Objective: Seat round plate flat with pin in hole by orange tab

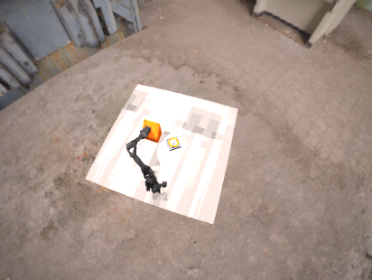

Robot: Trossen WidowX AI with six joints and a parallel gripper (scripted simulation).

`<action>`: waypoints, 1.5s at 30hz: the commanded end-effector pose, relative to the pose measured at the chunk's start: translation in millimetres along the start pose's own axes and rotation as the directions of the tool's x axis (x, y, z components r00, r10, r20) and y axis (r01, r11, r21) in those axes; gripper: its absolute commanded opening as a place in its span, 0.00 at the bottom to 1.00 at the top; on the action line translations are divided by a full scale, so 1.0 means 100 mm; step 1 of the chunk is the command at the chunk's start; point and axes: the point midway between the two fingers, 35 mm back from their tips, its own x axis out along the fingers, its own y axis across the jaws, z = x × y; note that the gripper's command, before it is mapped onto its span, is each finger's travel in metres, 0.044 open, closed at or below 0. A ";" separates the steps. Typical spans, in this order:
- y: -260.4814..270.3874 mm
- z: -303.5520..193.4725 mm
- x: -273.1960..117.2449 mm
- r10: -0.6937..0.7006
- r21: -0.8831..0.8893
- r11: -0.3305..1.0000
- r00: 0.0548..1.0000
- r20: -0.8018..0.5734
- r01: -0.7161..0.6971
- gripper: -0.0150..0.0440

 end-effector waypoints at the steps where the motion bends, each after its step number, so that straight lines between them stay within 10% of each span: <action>1: 0.60 -0.38 -0.11 0.080 -0.007 0.997 0.987 -0.141 -0.081 0.25; 17: 2.22 -2.36 -1.47 0.059 -0.337 0.862 0.734 -0.677 -0.379 0.25; 27: 2.19 -3.19 -2.61 -0.225 -0.708 0.480 0.707 -0.670 -0.518 0.25; 45: 2.12 -3.53 -2.28 -0.231 -0.716 0.468 0.711 -0.665 -0.518 0.25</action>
